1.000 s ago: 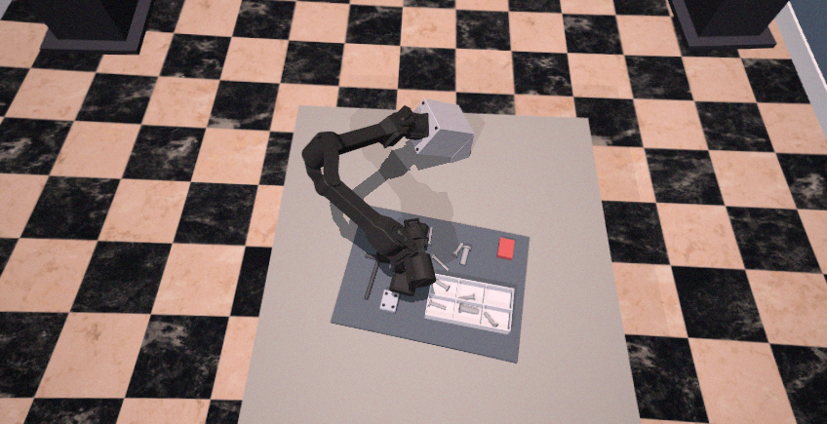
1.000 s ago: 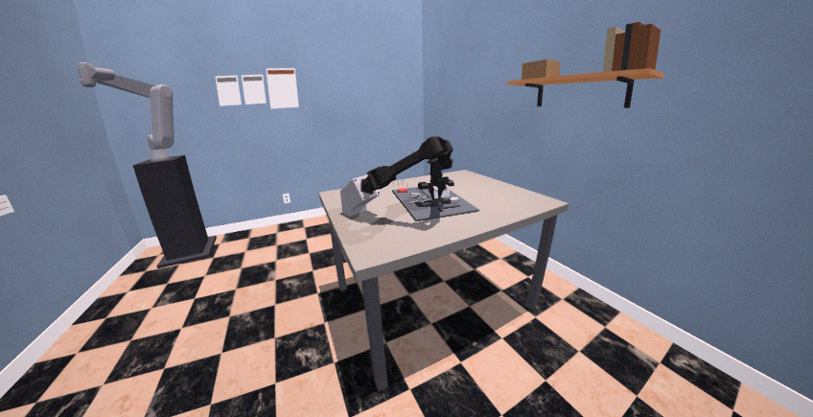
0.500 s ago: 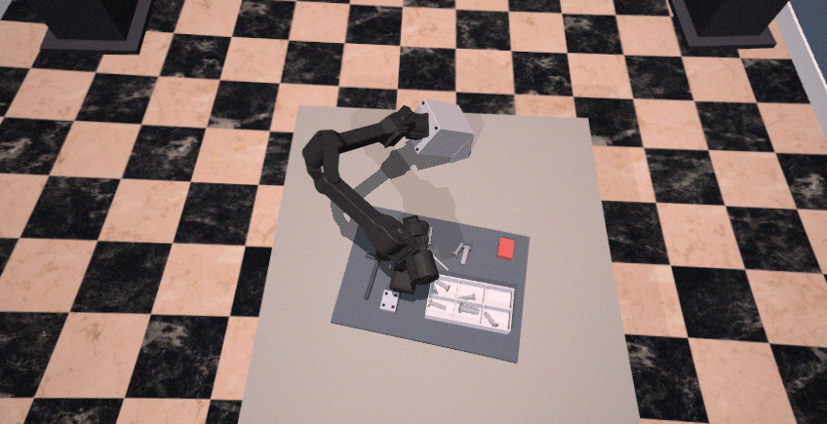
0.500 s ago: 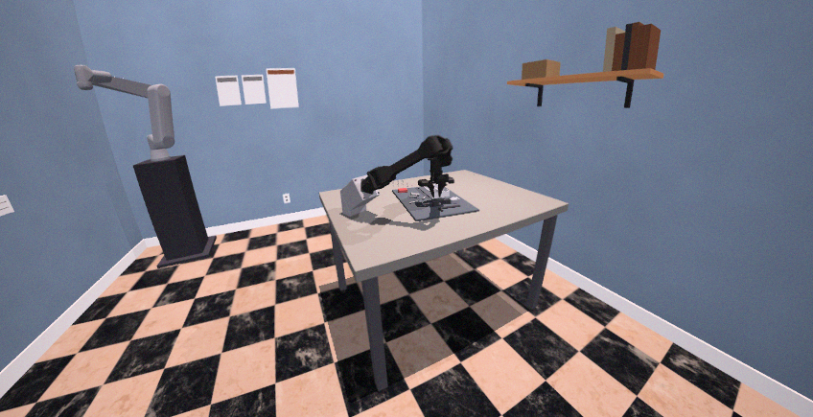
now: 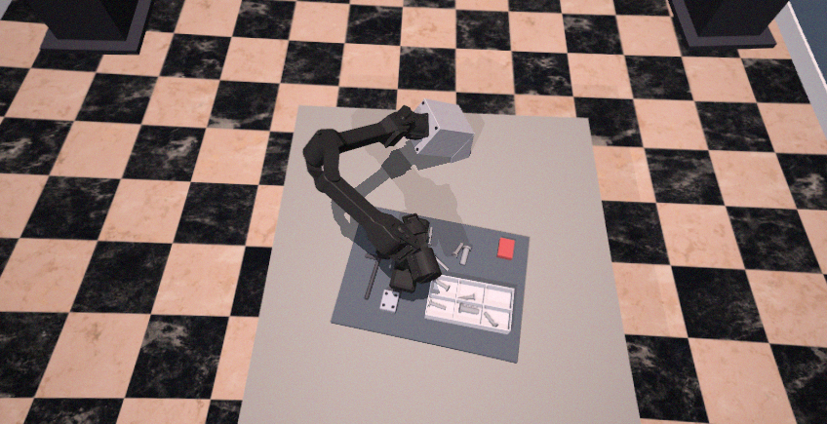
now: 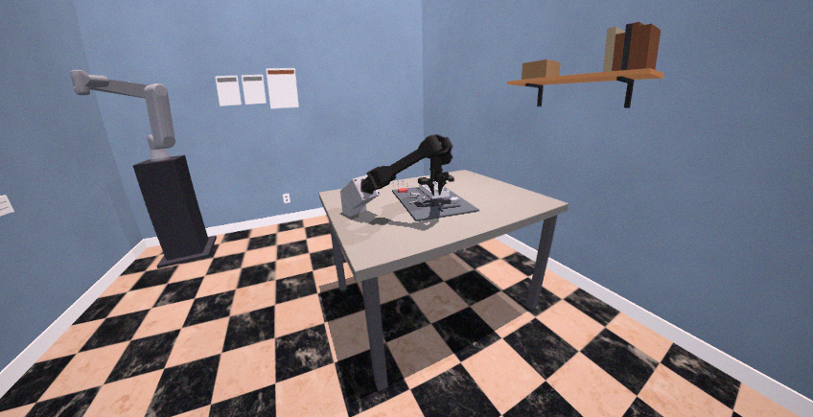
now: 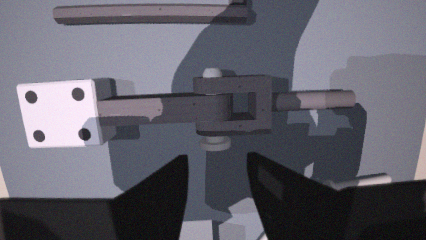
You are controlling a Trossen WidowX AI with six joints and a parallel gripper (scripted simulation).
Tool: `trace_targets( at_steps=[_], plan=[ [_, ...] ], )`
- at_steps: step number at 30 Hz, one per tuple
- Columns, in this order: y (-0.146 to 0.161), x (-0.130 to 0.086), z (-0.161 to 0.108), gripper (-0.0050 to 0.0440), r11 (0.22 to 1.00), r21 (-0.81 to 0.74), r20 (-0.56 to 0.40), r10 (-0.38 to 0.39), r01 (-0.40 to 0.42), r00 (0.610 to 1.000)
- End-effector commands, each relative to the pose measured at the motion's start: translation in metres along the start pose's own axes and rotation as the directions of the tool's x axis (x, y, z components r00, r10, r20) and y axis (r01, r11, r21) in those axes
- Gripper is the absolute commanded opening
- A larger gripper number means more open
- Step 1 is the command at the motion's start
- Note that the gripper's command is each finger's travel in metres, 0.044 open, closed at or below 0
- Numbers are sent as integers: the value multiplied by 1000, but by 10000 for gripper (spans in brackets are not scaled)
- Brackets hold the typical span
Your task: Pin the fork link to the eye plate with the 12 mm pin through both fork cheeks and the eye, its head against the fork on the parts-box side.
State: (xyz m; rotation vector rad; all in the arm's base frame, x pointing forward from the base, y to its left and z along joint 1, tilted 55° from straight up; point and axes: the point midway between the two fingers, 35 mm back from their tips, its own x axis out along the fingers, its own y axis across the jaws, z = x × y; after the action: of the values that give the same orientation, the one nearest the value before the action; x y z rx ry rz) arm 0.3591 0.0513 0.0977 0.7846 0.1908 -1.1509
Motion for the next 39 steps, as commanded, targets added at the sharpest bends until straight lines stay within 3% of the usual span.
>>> trace_targets(
  at_steps=[1,9,10,39],
  plan=[
    [7,-7,5,150,999,29,-7,18,-18,1000],
    [6,-8,5,150,999,28,-7,16,-16,1000],
    [7,-8,5,-50,999,29,-7,17,-16,1000],
    [7,-8,5,-50,999,29,-7,17,-17,1000]
  ],
)
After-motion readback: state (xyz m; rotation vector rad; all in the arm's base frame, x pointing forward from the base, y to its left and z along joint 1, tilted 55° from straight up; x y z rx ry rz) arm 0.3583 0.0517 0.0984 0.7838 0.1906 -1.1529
